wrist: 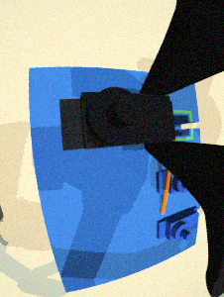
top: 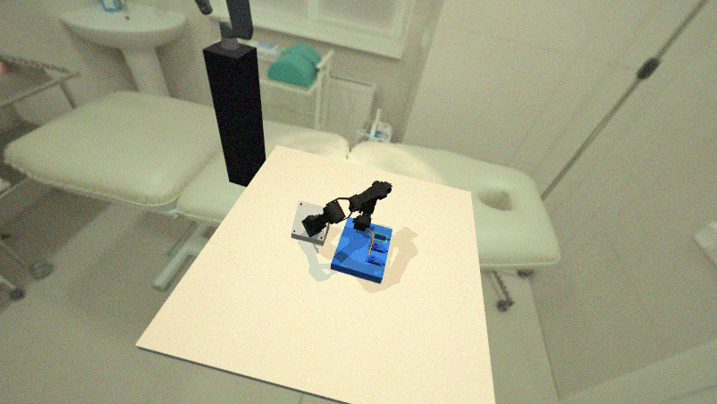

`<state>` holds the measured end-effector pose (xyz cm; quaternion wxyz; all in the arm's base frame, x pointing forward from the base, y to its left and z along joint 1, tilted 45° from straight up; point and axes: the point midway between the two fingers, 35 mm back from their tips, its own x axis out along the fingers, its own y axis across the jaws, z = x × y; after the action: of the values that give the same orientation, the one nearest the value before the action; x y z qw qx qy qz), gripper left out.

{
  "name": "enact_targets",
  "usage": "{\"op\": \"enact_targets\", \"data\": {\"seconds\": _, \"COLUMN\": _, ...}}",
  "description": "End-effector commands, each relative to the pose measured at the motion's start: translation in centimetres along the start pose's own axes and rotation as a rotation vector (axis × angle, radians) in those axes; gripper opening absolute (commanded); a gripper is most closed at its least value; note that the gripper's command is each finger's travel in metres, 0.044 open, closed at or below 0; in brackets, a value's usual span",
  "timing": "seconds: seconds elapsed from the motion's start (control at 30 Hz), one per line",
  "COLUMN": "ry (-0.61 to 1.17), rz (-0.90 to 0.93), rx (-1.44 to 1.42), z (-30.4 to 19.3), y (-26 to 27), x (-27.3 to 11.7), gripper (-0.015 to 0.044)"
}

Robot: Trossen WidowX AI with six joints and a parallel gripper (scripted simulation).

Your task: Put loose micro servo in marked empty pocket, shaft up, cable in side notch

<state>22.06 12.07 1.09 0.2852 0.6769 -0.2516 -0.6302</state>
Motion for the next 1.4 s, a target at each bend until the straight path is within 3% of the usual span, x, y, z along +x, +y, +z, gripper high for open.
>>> {"op": "enact_targets", "data": {"seconds": 0.0, "ry": 0.006, "rz": -0.01, "rx": -0.003, "z": -1.0, "y": -0.2, "x": -0.3, "gripper": 0.0}}
{"op": "enact_targets", "data": {"seconds": 0.83, "ry": 0.01, "rz": -0.009, "rx": 0.001, "z": -10.8, "y": -0.1, "x": -0.4, "gripper": 0.0}}
{"op": "enact_targets", "data": {"seconds": 1.37, "ry": 0.011, "rz": -0.009, "rx": 0.001, "z": -11.2, "y": 0.0, "x": 1.1, "gripper": 0.0}}
